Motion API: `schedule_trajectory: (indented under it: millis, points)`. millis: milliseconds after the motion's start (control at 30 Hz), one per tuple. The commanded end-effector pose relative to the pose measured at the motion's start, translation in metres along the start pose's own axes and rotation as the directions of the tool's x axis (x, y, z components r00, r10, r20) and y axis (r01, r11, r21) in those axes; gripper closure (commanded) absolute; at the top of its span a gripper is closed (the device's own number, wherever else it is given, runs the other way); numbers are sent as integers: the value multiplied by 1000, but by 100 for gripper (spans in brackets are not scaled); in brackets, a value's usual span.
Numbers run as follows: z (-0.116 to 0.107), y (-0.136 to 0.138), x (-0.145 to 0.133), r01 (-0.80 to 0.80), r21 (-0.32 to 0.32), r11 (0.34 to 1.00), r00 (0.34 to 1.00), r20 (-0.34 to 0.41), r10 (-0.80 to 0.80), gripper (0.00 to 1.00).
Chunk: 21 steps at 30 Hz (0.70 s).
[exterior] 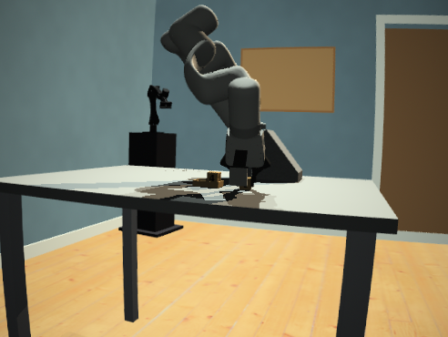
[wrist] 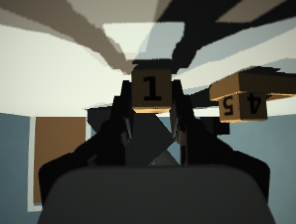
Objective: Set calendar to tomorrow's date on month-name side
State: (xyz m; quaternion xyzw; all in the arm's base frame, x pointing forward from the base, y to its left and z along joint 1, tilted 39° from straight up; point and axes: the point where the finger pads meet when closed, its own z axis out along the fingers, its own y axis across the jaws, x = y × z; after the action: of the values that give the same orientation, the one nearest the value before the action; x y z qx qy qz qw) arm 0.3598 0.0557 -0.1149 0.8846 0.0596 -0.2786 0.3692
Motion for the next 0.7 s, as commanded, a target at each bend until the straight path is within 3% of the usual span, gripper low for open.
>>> schedule_trajectory:
  millis: [0,133,567,667]
  points:
    - [-2,0,1,-1,1,1000,1000,-4,1,71]
    - [-2,0,1,-1,1,1000,1000,-4,1,71]
    - [-2,0,1,-1,1,1000,1000,-4,1,51]
    - [-2,0,1,-1,1,1000,1000,-4,1,51]
